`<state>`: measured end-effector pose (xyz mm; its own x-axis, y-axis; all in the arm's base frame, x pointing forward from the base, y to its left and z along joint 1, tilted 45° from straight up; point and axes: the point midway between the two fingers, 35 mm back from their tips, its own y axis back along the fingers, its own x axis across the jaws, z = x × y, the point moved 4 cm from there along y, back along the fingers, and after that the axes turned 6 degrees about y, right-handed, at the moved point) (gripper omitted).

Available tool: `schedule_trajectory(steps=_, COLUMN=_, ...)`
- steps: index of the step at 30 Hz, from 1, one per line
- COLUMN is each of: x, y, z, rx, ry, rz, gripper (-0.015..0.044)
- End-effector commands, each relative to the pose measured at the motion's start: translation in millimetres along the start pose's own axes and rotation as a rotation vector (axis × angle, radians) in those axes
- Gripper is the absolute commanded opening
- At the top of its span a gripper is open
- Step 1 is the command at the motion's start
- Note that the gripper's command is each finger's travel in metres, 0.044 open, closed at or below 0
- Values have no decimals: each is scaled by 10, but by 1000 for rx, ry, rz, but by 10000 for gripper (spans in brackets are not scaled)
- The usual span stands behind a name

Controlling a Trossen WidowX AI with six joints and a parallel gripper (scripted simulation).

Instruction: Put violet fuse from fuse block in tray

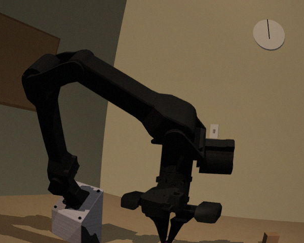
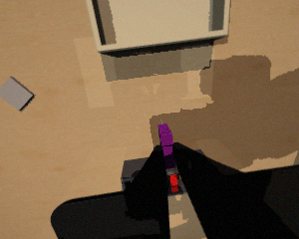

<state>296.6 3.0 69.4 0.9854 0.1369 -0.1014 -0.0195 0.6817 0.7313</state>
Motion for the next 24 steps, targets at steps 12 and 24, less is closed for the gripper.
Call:
schedule_trajectory(steps=12, x=-209, y=40, z=1072, rx=-32, ry=-6, rz=0, gripper=0)
schedule_trajectory(steps=24, x=-284, y=-25, z=1253, rx=-42, ry=-7, rz=-5, gripper=0)
